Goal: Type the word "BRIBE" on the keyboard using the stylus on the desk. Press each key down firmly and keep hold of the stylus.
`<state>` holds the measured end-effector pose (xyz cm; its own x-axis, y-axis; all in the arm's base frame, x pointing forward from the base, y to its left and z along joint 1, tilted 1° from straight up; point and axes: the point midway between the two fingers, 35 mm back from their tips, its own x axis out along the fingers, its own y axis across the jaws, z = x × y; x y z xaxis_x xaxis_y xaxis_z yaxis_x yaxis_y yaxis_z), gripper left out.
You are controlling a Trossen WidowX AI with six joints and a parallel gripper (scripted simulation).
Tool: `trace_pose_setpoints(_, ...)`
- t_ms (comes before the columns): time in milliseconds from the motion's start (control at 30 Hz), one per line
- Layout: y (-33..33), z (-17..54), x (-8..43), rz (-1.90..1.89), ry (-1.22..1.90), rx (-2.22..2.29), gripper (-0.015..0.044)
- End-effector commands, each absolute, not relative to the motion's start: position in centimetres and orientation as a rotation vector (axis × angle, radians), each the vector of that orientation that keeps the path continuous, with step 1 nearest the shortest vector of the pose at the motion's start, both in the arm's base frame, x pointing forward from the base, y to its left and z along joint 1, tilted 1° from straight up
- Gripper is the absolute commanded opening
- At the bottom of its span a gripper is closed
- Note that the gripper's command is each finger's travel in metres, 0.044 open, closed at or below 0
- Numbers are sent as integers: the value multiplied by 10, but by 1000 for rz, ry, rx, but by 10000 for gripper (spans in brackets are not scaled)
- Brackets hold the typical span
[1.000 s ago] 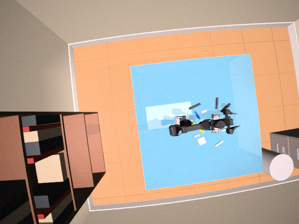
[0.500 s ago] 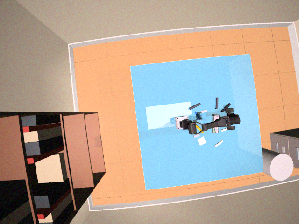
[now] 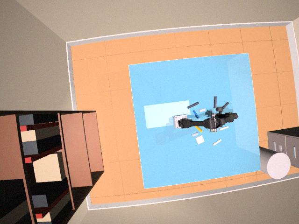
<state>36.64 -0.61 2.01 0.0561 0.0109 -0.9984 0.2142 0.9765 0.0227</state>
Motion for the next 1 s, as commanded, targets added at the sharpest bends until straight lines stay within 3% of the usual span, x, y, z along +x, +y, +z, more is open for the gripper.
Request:
trace_pose_setpoints(0,-6,21,368,-162,1525,193,0)
trace_pose_setpoints(200,-8,21,367,-162,1525,193,0)
trace_pose_setpoints(367,-65,19,354,-166,1526,190,0)
trace_pose_setpoints(800,-70,19,353,-166,1526,189,0)
trace_pose_setpoints(967,-127,18,340,-170,1526,186,0)
